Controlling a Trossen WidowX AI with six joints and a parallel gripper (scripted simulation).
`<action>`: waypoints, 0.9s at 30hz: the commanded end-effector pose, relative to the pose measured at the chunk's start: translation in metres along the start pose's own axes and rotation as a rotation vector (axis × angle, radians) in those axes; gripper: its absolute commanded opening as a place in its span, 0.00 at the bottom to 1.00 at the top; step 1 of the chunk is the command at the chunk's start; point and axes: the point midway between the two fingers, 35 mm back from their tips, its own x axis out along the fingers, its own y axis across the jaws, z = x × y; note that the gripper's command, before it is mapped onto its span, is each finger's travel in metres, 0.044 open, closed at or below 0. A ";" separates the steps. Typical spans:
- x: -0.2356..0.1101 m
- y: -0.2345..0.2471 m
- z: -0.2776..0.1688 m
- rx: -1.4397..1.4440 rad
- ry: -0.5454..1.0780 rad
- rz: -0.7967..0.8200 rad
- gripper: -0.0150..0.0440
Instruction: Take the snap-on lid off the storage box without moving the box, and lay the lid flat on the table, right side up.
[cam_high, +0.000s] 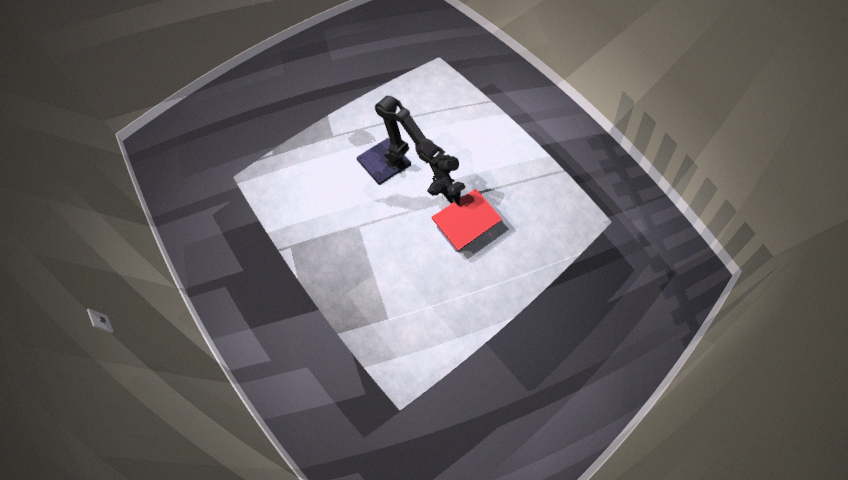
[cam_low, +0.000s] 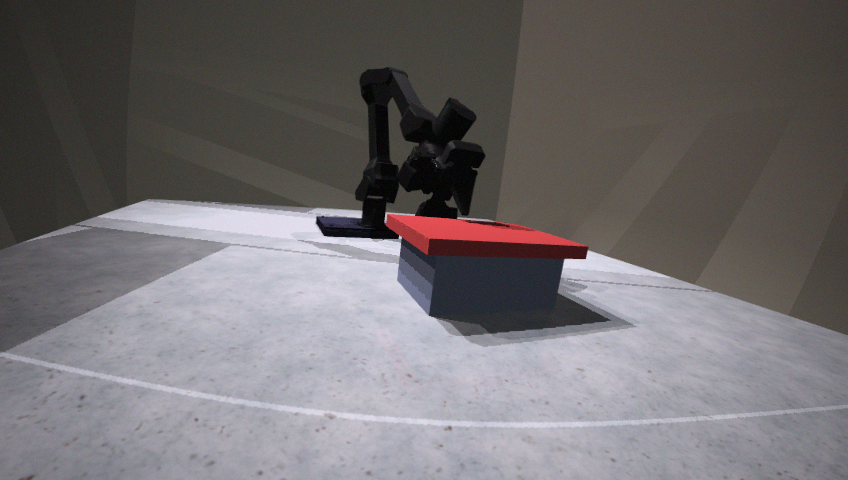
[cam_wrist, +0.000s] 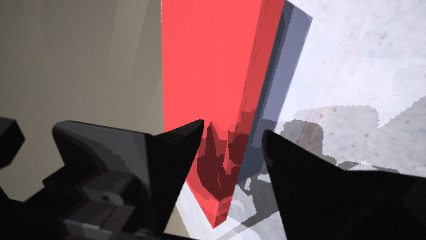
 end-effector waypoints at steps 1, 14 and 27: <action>0.003 -0.001 0.000 -0.002 0.002 -0.001 0.61; 0.003 -0.001 0.000 -0.002 0.002 -0.001 0.36; 0.002 0.001 0.001 0.001 -0.002 0.001 0.25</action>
